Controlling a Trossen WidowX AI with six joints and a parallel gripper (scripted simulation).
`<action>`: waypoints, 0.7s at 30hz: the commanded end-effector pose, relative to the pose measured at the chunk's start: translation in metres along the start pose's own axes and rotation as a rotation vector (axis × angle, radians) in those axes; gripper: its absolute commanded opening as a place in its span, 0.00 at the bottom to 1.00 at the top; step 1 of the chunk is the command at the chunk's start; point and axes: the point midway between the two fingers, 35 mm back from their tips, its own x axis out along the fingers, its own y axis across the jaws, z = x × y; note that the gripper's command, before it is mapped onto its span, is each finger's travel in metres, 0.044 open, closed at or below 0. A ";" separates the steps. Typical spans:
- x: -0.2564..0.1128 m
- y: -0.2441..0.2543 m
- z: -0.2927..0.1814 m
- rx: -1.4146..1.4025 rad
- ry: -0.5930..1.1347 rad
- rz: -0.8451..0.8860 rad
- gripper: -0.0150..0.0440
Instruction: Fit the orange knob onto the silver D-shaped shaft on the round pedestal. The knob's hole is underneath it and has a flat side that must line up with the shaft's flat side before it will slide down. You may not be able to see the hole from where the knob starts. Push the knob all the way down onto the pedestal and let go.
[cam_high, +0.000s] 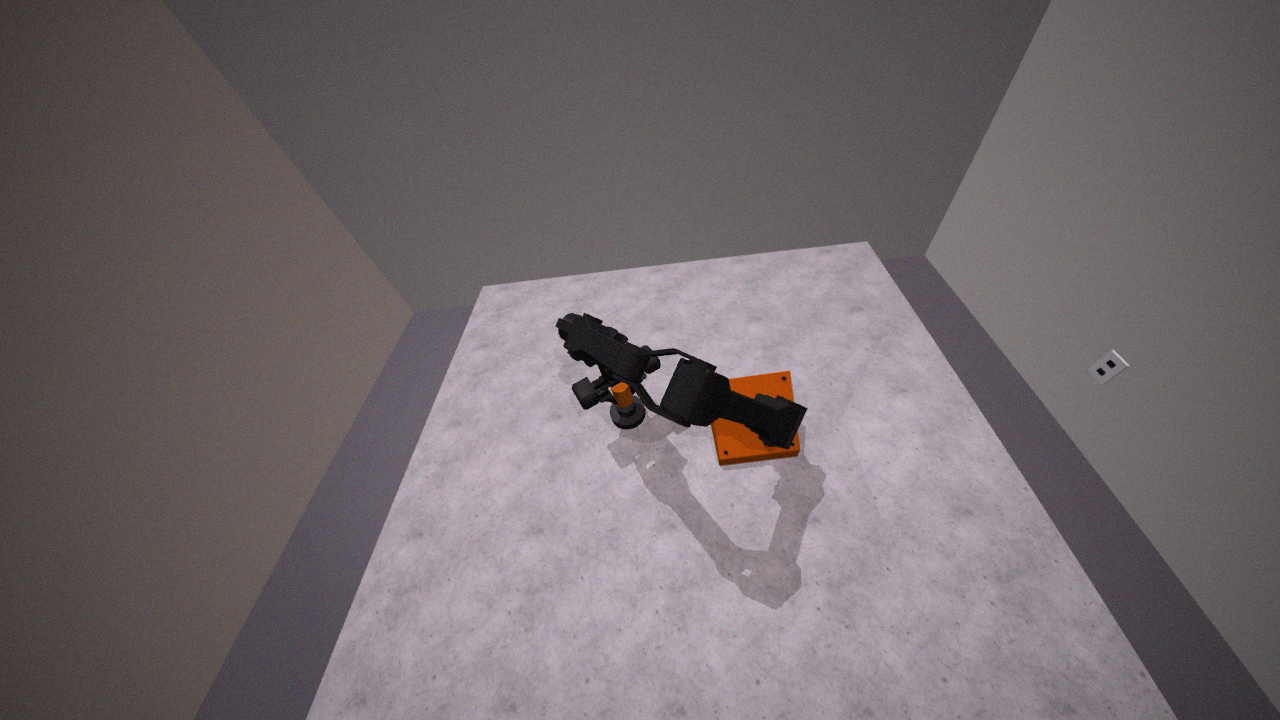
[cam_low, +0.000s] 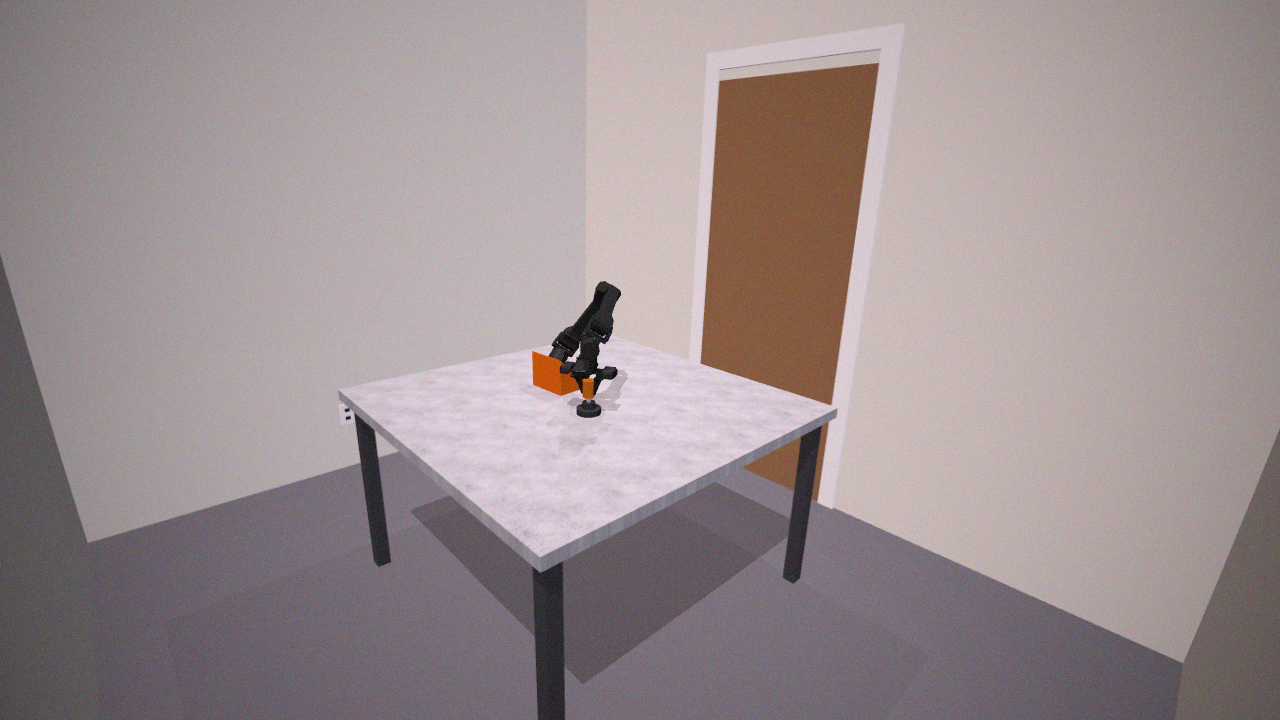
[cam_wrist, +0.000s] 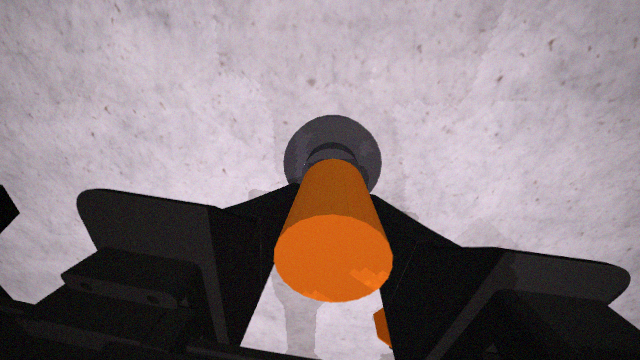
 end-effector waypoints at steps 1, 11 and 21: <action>0.000 0.002 0.001 0.004 -0.006 0.004 0.25; -0.003 0.002 0.001 0.004 -0.006 0.004 0.25; -0.004 0.000 -0.002 0.204 -0.005 0.004 0.25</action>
